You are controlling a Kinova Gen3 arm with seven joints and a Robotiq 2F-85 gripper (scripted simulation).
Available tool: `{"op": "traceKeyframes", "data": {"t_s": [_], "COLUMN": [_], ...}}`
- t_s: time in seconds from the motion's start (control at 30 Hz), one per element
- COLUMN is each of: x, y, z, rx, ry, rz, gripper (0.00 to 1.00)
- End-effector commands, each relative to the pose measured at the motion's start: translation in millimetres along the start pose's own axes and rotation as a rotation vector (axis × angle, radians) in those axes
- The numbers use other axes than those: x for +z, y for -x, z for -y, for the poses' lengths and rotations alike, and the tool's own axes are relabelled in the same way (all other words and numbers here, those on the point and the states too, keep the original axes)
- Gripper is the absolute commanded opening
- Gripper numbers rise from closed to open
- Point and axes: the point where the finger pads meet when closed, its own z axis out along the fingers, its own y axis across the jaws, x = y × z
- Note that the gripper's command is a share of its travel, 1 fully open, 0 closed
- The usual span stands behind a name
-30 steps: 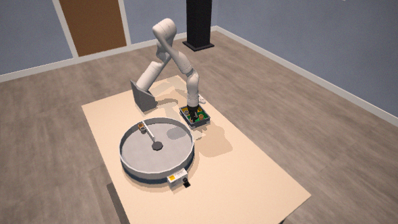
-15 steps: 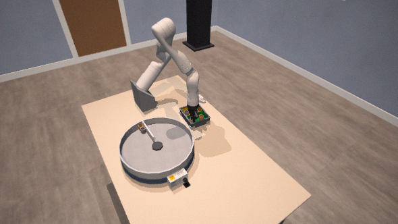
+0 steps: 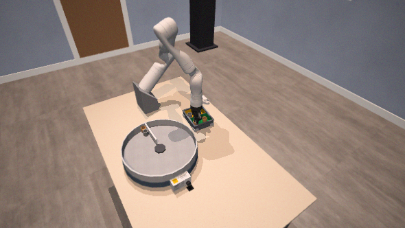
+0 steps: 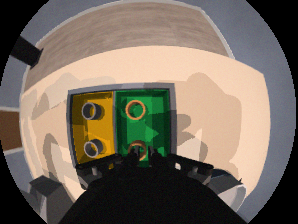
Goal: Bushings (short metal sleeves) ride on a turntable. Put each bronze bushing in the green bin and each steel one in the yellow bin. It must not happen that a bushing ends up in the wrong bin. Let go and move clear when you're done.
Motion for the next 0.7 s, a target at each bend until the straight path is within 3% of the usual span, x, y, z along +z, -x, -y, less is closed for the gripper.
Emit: {"op": "traceKeyframes", "data": {"t_s": [0.0, 0.67], "x": [-1.8, -7.8], "y": [1.0, 0.8], "z": [-0.6, -0.7], "rx": [0.0, 0.0], "ry": [-0.001, -0.001], "rz": [-0.001, -0.001], "gripper": [0.16, 0.16]}}
